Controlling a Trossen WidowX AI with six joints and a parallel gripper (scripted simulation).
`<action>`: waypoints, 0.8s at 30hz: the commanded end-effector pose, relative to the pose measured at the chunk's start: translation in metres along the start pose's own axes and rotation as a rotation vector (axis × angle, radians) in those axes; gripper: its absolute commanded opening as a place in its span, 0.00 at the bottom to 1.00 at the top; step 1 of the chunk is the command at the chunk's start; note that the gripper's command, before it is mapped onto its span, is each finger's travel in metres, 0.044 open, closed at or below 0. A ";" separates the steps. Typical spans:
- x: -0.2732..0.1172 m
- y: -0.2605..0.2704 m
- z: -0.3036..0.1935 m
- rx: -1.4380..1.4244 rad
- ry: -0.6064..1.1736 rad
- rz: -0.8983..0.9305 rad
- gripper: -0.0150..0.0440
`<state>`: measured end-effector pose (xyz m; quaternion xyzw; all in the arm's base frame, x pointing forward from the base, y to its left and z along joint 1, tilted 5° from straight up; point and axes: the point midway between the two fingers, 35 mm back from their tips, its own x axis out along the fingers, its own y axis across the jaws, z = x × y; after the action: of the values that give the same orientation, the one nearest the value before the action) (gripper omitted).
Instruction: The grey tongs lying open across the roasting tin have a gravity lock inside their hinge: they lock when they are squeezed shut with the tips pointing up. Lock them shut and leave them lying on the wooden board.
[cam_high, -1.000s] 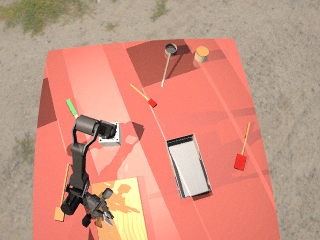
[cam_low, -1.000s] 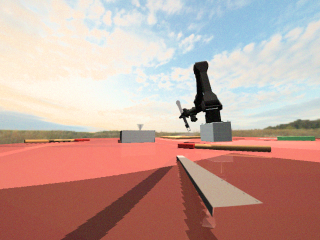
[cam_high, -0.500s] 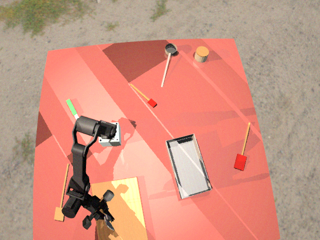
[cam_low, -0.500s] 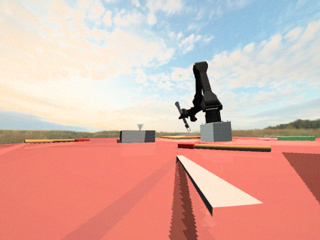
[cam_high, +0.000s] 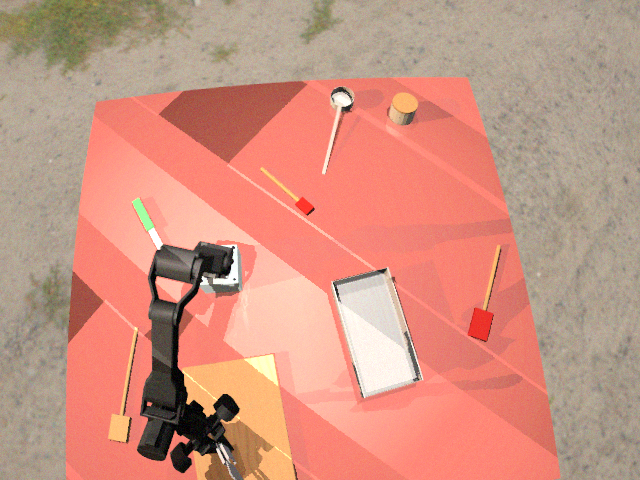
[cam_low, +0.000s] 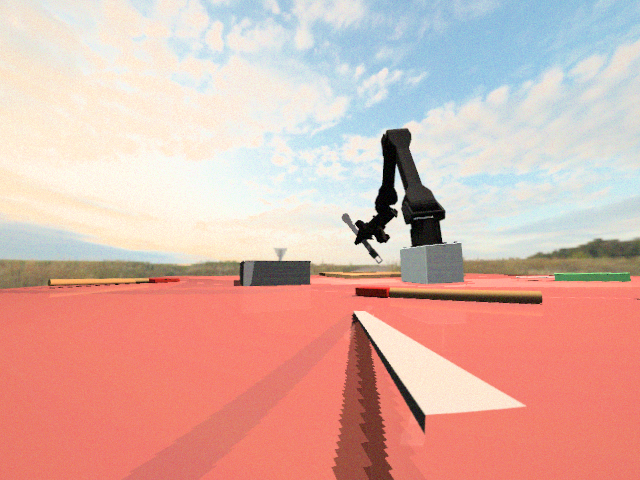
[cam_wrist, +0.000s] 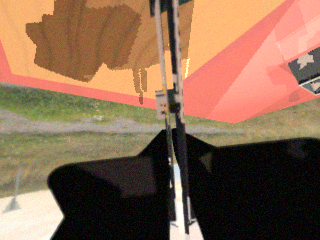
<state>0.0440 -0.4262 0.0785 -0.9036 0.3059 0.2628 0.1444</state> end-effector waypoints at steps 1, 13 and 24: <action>0.006 0.003 -0.002 0.000 -0.077 0.009 0.00; 0.017 0.002 0.000 0.006 -0.315 0.023 0.00; 0.017 -0.006 0.000 -0.024 -0.543 0.026 0.00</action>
<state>0.0582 -0.4303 0.0666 -0.8124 0.2734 0.4714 0.2076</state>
